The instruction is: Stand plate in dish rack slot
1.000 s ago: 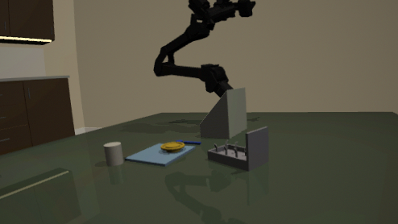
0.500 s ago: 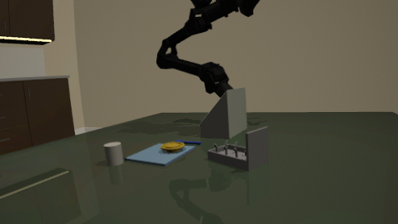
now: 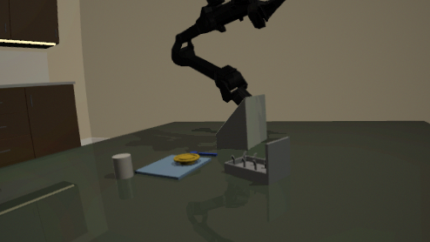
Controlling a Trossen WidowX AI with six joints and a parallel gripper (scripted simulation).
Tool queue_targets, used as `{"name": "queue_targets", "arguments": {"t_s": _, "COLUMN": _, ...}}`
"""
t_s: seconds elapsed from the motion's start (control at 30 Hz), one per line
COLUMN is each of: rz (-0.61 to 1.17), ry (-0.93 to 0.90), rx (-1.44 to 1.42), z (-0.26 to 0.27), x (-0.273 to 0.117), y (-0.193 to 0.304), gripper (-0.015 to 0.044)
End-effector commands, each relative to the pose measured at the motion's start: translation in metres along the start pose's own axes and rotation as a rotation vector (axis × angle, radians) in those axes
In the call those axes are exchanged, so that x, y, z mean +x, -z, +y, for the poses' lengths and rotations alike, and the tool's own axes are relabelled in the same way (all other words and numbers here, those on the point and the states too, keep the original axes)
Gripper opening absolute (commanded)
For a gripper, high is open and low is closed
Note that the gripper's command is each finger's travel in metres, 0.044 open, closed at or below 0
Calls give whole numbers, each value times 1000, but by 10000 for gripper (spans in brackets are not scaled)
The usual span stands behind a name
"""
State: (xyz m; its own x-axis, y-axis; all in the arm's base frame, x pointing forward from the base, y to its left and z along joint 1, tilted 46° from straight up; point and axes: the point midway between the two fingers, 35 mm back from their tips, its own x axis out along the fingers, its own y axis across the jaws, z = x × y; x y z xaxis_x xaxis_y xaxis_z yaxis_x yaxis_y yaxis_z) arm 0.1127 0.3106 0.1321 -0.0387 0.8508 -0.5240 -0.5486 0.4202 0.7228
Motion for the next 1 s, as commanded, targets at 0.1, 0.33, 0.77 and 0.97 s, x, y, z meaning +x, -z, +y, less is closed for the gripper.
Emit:
{"name": "queue_targets", "arguments": {"t_s": 0.1, "rz": -62, "ry": 200, "rx": 72, "z": -49, "x": -5, "y": -24, "gripper": 400}}
{"name": "queue_targets", "arguments": {"t_s": 0.33, "rz": -101, "ry": 378, "rx": 148, "z": -95, "x": -19, "y": -38, "gripper": 400}}
{"name": "queue_targets", "arguments": {"t_s": 0.77, "rz": -104, "ry": 791, "rx": 251, "z": -188, "x": -63, "y": -47, "gripper": 400}}
{"name": "queue_targets", "arguments": {"t_s": 0.97, "rz": -66, "ry": 985, "rx": 297, "z": -226, "x": -93, "y": -43, "gripper": 400}}
